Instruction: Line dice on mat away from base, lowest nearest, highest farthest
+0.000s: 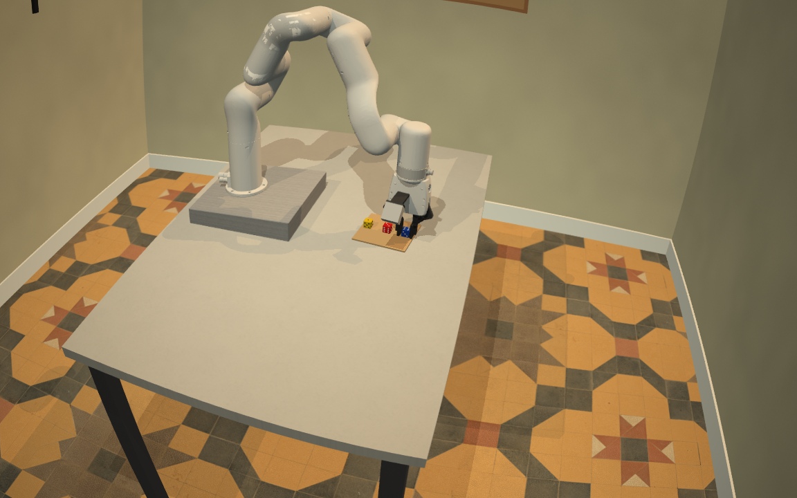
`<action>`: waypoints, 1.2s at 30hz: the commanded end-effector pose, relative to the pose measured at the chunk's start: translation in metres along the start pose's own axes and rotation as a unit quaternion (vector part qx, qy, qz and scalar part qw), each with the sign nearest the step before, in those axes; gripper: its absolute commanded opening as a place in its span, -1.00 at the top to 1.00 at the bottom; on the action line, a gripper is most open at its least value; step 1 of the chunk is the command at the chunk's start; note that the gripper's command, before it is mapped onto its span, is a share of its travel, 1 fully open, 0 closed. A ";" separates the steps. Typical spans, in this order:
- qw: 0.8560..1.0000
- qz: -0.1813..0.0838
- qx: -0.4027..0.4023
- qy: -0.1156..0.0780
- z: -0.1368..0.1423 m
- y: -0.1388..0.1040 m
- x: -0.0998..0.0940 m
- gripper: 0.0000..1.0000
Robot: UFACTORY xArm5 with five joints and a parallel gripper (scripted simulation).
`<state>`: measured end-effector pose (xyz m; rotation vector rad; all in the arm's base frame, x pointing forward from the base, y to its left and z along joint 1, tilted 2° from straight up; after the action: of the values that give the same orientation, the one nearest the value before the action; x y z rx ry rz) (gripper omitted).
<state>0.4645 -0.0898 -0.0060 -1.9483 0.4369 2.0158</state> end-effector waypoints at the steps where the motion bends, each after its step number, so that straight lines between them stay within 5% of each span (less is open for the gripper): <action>1: 1.000 0.000 0.000 0.002 -0.001 0.000 -0.001 0.37; 19: 1.000 0.000 0.000 0.002 -0.001 0.000 -0.006 0.28; 25: 1.000 0.000 0.000 0.002 -0.001 0.000 -0.020 0.28; 36: 1.000 0.000 0.000 0.002 -0.001 0.000 -0.077 0.28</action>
<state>0.4670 -0.0905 0.0512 -1.9502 0.4368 2.0138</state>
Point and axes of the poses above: the point where the finger pads meet when closed, its own x axis out along the fingers, its own z axis across the jaws, y = z × x, the point moved 3 cm from there along -x, back along the fingers, and after that the axes turned 14 degrees about x, right-handed, at the moved point
